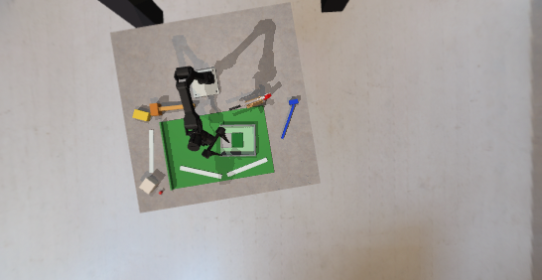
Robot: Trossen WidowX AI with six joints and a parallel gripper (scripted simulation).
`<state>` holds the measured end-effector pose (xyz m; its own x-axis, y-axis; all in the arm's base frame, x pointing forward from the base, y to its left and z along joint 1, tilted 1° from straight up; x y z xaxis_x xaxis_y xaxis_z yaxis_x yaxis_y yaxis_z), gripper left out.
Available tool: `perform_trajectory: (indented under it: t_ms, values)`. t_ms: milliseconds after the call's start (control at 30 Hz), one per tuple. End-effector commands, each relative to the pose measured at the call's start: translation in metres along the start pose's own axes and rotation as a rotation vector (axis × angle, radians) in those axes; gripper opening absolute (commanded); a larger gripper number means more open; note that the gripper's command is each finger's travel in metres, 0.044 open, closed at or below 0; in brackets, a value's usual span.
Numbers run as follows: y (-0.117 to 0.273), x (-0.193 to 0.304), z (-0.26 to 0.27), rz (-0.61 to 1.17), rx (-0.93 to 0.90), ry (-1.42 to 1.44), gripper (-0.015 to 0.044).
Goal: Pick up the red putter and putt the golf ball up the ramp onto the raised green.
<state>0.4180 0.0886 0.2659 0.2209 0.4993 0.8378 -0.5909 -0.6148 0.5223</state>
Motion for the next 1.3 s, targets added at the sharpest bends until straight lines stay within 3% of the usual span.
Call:
perform_trajectory:
  t_ms: [0, 333, 567, 967, 1267]
  values:
    - [0.0, 0.0, -0.001, -0.003, 0.002, 0.015, 0.0426]
    - [-0.012, -0.016, -0.059, -0.111, 0.192, 0.891, 0.044]
    - [-0.013, -0.031, -0.102, -0.086, 0.413, 1.558, 0.044]
    - [-0.005, -0.051, -0.151, 0.117, 0.735, 2.303, 0.044]
    - [0.006, -0.065, -0.181, 0.411, 0.964, 2.768, 0.044]
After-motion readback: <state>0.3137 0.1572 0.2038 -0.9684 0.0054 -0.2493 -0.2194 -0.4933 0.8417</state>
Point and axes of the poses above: the point midway between the two fingers, 35 mm back from their tips, its own y axis back along the fingers, its own z axis across the jaws, x = y × z, the point moved 5 cm from there along y, back along the fingers, and after that the axes turned 12 degrees about -y, right-handed, at the moved point
